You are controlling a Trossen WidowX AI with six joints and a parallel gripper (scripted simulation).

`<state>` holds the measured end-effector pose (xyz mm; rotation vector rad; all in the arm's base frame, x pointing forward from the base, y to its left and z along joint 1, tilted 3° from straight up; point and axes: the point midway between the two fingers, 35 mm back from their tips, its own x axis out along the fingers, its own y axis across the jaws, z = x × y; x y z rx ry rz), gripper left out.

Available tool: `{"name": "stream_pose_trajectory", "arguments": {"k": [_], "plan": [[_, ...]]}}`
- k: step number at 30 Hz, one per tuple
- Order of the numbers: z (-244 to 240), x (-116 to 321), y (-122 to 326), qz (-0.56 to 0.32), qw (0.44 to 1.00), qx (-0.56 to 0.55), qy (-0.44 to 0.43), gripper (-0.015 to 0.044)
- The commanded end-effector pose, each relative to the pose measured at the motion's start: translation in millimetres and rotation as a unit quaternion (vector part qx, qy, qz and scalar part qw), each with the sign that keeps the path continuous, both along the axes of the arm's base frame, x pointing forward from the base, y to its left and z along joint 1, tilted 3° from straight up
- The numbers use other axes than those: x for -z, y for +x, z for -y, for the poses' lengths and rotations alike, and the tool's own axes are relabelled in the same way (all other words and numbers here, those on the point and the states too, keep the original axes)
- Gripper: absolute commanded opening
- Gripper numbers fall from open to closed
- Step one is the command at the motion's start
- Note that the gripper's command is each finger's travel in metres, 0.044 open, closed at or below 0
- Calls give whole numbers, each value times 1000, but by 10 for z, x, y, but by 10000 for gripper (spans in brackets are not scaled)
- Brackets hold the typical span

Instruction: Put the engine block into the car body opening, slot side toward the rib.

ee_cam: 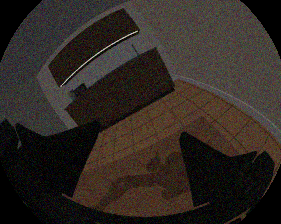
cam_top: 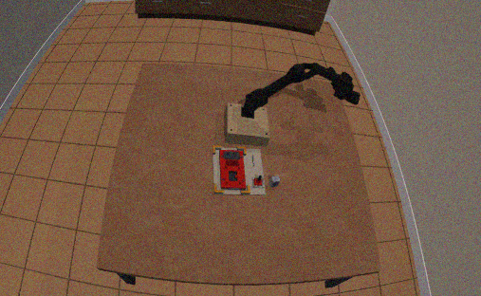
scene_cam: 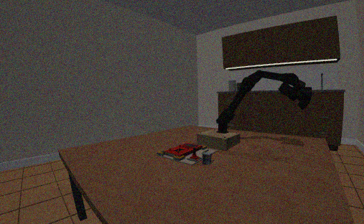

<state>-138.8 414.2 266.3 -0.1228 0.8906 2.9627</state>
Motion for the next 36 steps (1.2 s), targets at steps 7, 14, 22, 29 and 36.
{"name": "stream_pose_trajectory", "arguments": {"k": [7, 14, 22, 29, 36], "plan": [[-29, 54, 156, 23, 999, 19, -11, 440], [-99, 228, 579, 75, 993, 72, -52, 440], [-126, 470, 1165, 135, 973, 146, -116, 440], [-84, 666, 1603, 175, 947, 207, -174, 440], [11, 837, 2077, 209, 912, 270, -228, 440]]}}
